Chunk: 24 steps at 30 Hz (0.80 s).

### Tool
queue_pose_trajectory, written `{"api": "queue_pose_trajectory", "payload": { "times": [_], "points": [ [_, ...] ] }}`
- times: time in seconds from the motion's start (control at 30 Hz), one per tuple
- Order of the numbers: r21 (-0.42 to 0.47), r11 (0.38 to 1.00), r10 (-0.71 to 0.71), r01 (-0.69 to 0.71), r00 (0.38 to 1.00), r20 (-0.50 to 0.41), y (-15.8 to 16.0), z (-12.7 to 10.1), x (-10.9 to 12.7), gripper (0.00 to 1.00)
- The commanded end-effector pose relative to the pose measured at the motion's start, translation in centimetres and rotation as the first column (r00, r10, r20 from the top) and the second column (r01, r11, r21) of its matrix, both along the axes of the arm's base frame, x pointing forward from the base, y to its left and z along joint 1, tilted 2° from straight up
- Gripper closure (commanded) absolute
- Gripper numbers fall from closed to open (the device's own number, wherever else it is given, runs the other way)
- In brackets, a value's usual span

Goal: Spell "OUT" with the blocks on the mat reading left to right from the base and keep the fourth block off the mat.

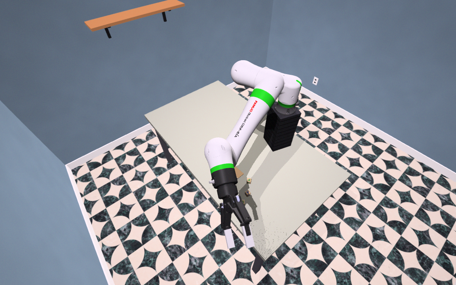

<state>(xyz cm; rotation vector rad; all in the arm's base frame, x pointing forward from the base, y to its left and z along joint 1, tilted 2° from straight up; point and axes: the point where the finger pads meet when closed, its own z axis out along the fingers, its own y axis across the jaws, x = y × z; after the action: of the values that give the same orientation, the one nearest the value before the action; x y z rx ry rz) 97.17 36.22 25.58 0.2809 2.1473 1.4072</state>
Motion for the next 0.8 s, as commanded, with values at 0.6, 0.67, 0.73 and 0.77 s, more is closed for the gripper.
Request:
{"api": "queue_pose_trajectory", "payload": {
  "times": [0.6,0.67,0.73,0.77],
  "points": [
    [-0.268,0.953,0.107,-0.144,0.983,-0.148,-1.8,-16.7,-6.7,0.0],
    [-0.268,0.953,0.107,-0.144,0.983,-0.148,-1.8,-16.7,-6.7,0.0],
    [-0.268,0.953,0.107,-0.144,0.983,-0.148,-1.8,-16.7,-6.7,0.0],
    [-0.268,0.953,0.107,-0.144,0.983,-0.148,-1.8,-16.7,-6.7,0.0]
  ]
}}
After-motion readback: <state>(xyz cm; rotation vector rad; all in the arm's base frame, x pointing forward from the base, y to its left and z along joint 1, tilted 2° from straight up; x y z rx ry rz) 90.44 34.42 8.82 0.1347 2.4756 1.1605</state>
